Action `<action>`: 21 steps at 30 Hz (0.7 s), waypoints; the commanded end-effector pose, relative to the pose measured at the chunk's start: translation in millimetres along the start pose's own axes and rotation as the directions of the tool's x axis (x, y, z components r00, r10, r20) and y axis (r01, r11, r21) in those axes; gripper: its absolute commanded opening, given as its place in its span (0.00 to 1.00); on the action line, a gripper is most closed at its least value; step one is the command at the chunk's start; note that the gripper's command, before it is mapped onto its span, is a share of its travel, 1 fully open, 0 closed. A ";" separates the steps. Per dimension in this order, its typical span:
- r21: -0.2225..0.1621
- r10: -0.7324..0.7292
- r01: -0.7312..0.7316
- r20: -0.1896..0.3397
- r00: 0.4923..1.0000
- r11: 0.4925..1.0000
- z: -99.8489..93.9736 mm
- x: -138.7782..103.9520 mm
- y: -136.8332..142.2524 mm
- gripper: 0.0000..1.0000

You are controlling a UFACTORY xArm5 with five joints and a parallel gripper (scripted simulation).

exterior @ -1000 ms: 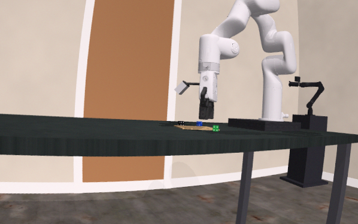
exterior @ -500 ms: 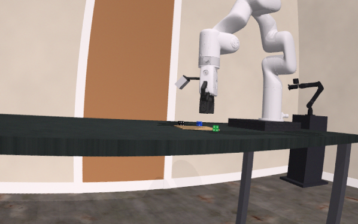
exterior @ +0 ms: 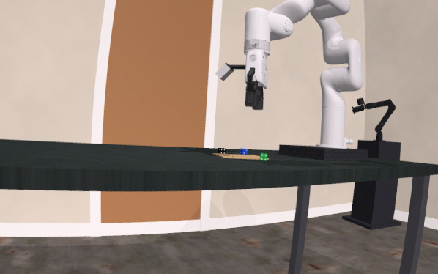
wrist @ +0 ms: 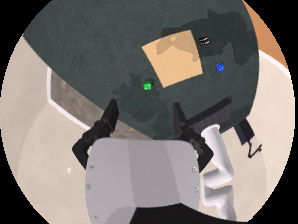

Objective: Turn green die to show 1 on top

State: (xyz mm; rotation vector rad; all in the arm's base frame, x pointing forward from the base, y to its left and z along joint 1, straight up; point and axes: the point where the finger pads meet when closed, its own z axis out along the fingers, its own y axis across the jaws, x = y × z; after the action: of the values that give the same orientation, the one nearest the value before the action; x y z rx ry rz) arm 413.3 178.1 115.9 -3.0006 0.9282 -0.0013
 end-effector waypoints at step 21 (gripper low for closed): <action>0.000 -0.157 0.157 0.000 0.988 0.988 4.8 -34.9 5.6 1.00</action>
State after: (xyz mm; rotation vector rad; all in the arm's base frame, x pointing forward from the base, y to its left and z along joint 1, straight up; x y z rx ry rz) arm 381.4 191.9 109.8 -3.0654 0.7000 0.0051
